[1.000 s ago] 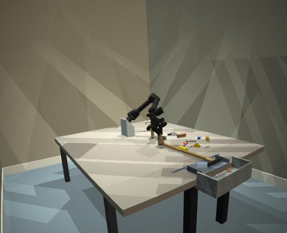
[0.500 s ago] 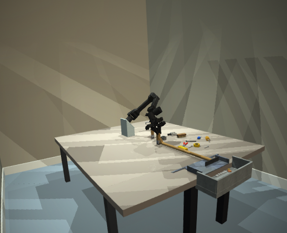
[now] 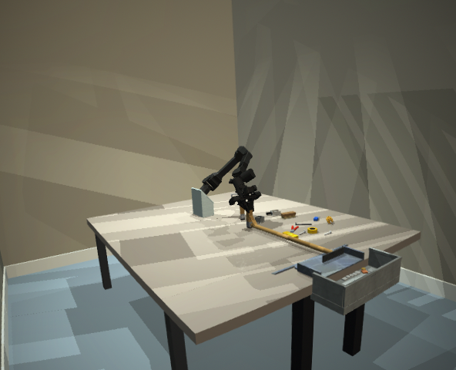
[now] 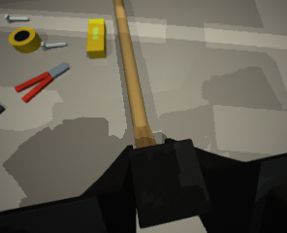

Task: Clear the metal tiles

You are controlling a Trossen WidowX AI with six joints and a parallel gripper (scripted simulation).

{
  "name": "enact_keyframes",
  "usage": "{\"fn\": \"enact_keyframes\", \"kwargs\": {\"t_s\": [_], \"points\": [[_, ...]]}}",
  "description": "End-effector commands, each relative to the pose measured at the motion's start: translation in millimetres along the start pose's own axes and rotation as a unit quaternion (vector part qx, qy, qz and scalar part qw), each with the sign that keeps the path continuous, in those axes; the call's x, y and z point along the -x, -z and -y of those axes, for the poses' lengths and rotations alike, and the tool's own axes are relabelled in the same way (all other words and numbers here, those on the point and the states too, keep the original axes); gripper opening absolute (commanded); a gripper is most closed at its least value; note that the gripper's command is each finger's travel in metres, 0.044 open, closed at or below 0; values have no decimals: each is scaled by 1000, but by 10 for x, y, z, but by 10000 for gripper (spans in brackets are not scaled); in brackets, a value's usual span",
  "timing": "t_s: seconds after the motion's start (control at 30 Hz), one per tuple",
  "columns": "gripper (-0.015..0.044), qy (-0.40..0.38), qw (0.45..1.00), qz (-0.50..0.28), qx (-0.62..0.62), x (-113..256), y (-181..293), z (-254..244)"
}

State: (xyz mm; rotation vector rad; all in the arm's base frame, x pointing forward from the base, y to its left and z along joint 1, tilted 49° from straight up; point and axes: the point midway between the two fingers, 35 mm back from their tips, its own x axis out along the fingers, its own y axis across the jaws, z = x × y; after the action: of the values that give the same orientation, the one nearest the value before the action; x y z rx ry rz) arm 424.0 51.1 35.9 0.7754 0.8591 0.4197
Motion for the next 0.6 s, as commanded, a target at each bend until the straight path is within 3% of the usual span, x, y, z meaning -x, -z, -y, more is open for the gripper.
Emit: {"fn": "enact_keyframes", "kwargs": {"t_s": [0.0, 0.57], "points": [[0, -3, 1000, 9, 6, 80, -8, -29], [0, -2, 1000, 10, 6, 225, 190, -37]]}}
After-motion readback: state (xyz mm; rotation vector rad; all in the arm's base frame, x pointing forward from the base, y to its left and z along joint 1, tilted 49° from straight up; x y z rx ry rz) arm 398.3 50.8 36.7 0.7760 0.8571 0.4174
